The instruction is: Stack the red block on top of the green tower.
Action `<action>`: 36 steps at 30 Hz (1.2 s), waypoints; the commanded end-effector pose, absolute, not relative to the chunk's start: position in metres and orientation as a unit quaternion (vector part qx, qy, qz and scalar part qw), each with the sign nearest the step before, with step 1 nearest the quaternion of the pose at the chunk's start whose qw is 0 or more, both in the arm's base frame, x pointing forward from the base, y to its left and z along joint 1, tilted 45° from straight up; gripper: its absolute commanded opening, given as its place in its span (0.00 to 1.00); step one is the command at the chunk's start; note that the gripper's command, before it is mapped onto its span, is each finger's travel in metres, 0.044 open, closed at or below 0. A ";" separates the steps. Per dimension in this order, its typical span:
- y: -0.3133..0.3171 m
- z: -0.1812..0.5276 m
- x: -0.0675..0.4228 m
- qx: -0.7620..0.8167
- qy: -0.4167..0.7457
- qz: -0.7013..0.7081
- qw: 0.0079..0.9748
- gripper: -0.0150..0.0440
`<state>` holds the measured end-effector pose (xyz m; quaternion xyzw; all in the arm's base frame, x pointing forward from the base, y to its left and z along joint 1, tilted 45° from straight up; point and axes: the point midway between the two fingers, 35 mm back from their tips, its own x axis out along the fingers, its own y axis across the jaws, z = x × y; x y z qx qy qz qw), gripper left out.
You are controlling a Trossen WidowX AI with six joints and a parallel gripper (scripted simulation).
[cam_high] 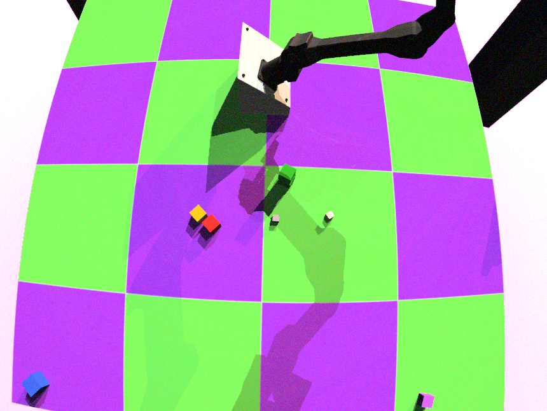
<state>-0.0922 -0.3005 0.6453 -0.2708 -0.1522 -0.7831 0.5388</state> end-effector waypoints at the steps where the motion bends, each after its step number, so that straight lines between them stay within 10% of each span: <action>1: -0.356 0.605 -0.064 -0.230 -0.089 -0.761 0.600 1.00; 19: -0.477 0.396 0.140 -0.143 0.204 -0.520 0.817 1.00; 36: -0.395 0.177 0.331 -0.146 0.427 -0.133 0.883 1.00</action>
